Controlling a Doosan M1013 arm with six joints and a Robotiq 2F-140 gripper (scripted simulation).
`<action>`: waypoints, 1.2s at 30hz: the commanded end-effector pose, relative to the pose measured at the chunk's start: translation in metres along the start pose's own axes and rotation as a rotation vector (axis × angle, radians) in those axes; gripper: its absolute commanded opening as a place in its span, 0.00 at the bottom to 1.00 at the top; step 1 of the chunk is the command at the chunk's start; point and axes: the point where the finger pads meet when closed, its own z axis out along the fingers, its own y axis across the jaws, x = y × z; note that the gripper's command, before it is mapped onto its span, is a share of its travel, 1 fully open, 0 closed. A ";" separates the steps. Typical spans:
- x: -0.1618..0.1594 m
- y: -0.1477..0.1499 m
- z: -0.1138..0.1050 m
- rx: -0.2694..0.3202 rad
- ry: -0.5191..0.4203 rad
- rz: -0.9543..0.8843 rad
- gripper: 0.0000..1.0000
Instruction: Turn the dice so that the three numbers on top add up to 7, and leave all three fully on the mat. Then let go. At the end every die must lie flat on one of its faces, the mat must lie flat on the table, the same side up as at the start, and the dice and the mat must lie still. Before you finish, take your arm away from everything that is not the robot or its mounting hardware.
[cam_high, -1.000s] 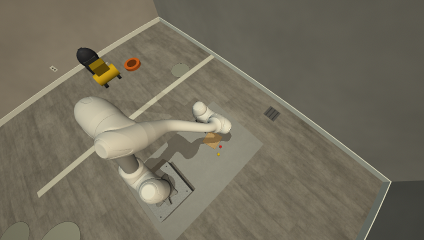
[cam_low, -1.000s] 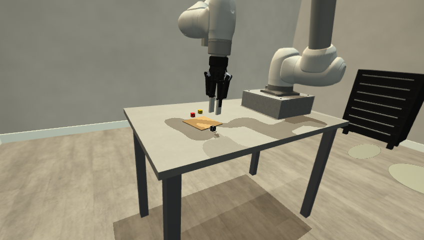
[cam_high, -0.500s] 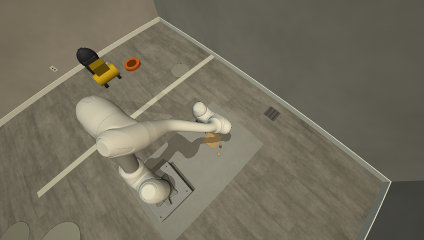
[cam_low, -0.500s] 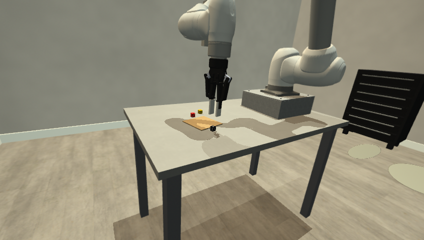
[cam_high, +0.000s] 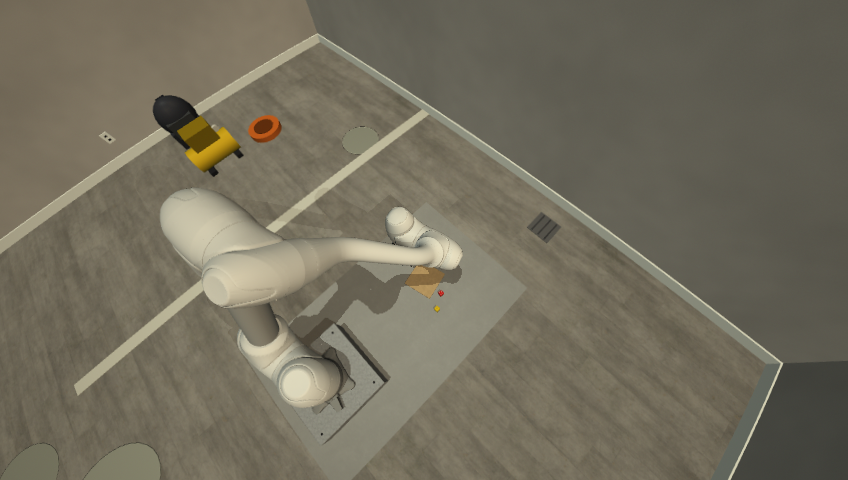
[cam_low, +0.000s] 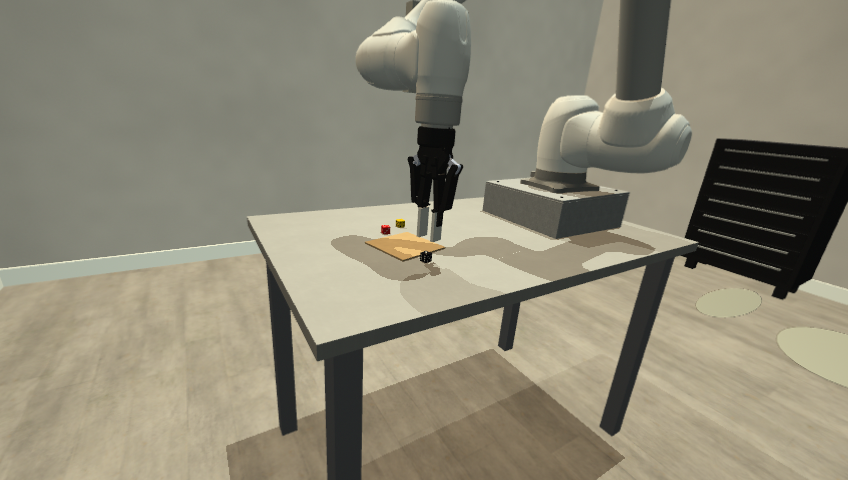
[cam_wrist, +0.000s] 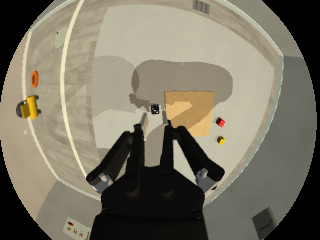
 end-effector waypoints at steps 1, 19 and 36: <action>0.000 0.000 0.006 0.000 0.000 0.000 0.21; 0.000 0.000 0.023 0.000 0.000 0.000 0.21; 0.000 0.000 0.025 0.000 0.000 0.000 0.21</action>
